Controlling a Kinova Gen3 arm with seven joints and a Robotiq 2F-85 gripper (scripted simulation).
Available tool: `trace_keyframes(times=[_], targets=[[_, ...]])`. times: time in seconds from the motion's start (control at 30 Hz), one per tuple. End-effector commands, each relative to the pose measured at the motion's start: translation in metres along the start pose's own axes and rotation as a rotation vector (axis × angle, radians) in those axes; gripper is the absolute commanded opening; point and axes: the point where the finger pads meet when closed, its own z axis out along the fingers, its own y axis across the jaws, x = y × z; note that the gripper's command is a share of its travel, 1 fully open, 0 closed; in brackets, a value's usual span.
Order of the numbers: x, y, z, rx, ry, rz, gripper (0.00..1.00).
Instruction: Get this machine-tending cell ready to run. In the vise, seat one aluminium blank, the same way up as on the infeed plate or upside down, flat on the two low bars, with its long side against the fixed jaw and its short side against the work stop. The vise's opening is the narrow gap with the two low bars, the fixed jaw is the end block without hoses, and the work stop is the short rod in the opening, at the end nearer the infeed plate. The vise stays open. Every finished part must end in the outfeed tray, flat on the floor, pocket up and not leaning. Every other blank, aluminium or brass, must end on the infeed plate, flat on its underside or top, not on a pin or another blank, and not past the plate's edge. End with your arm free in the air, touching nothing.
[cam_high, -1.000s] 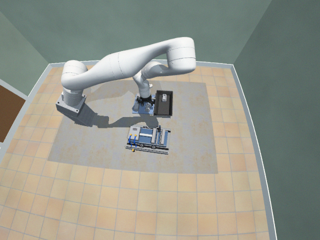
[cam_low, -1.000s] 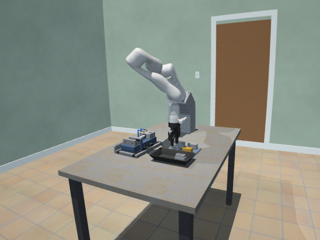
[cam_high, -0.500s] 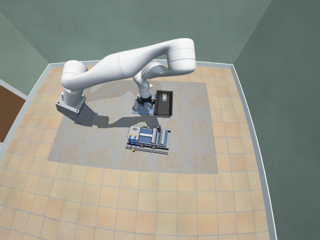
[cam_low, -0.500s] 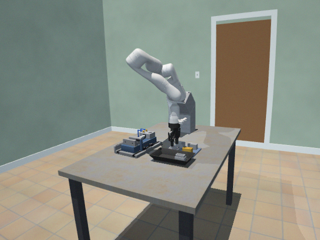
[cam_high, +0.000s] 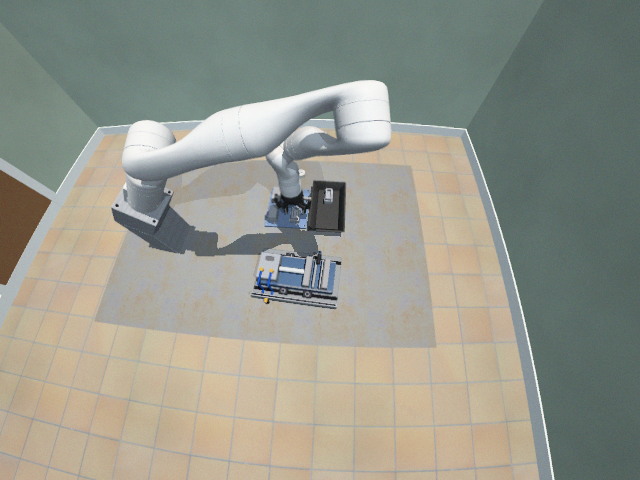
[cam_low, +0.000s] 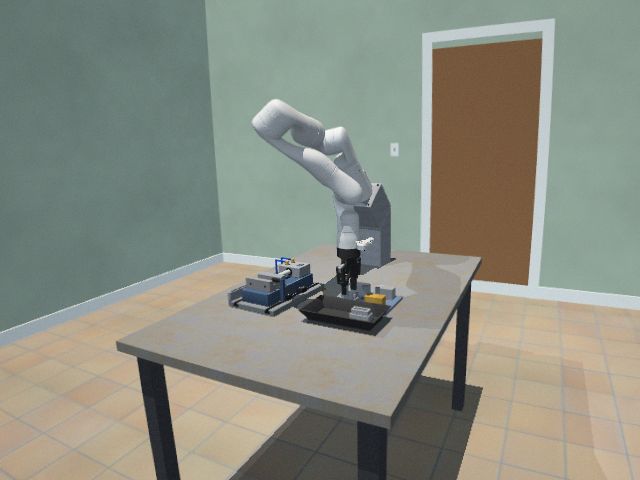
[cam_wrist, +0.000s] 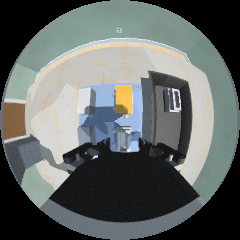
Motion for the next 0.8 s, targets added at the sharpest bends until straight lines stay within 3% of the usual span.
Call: trace_keyframes(times=[0.0, 0.77], targets=[[0.0001, -0.0007, 0.0015, 0.001, 0.000, 0.000, 0.67], [0.0000, -0.0007, 0.0064, 0.001, 0.000, 0.000, 0.67]])
